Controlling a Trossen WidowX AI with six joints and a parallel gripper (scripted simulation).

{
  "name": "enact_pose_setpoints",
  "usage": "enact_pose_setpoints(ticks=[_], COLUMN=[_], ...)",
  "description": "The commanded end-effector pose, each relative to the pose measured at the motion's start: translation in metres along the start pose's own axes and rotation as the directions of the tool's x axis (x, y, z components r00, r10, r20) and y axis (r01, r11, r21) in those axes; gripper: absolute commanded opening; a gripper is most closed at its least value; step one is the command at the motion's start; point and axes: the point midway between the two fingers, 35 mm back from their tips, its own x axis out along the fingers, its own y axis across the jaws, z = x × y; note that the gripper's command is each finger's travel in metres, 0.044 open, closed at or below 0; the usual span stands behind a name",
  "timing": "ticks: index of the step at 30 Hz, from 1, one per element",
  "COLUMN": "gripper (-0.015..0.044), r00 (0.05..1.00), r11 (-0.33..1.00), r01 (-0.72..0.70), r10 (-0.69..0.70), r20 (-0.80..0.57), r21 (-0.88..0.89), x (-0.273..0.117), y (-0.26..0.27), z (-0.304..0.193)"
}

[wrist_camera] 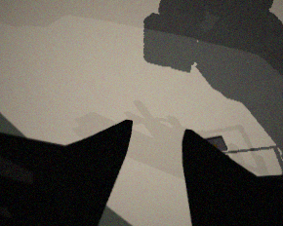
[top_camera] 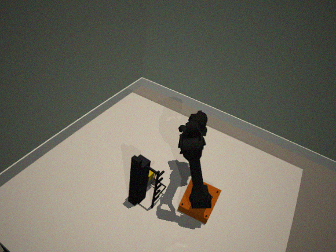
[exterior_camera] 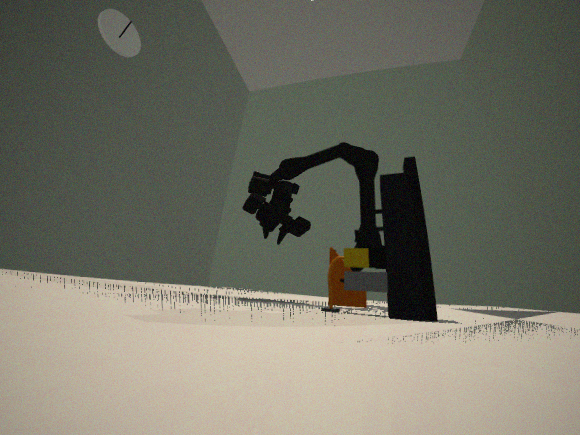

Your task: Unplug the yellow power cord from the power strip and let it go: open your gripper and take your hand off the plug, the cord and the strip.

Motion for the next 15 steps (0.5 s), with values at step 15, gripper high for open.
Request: enact_pose_setpoints(ticks=[15], gripper=[0.016], r00=[0.921], r11=[0.738], r01=[0.379], r10=[-0.244], r20=[0.303], r21=[-0.558], x=[0.052], y=[-0.072], z=[-0.14])
